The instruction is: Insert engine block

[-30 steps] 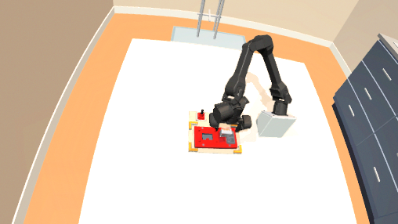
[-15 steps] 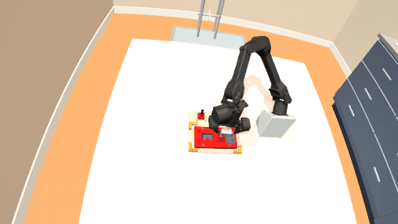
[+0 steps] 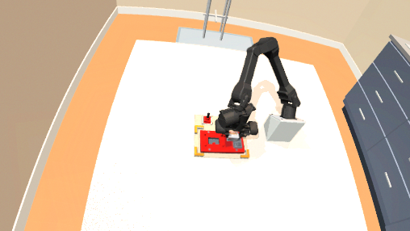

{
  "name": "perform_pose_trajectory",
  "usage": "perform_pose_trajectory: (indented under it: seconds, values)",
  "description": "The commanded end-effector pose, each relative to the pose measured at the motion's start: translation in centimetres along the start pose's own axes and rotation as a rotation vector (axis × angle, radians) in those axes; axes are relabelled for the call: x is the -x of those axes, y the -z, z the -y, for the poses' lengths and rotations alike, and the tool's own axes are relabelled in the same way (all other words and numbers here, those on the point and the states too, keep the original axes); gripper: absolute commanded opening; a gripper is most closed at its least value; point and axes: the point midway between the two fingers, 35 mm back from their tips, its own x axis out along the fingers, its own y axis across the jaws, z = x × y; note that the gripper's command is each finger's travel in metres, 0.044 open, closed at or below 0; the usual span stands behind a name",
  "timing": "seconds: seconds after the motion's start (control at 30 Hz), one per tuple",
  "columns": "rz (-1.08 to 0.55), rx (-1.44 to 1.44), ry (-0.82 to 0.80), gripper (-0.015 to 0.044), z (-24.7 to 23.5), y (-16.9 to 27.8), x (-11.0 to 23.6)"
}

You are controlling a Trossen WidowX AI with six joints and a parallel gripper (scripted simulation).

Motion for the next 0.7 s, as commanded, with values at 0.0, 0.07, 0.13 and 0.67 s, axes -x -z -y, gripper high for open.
perform_pose_trajectory:
  seconds: [0.0, 0.07, 0.13, 0.67]
  values:
    - [0.002, 0.004, -0.001, 0.0078, -0.1, 0.0, 0.4]
    - [0.001, 0.004, -0.001, 0.0026, -0.2, 0.1, 0.9]
    - [-0.001, 0.005, -0.002, 0.0, -0.3, 0.2, 1.5]
    - [-0.008, 0.006, -0.002, 0.0, -0.7, 0.5, 6.3]
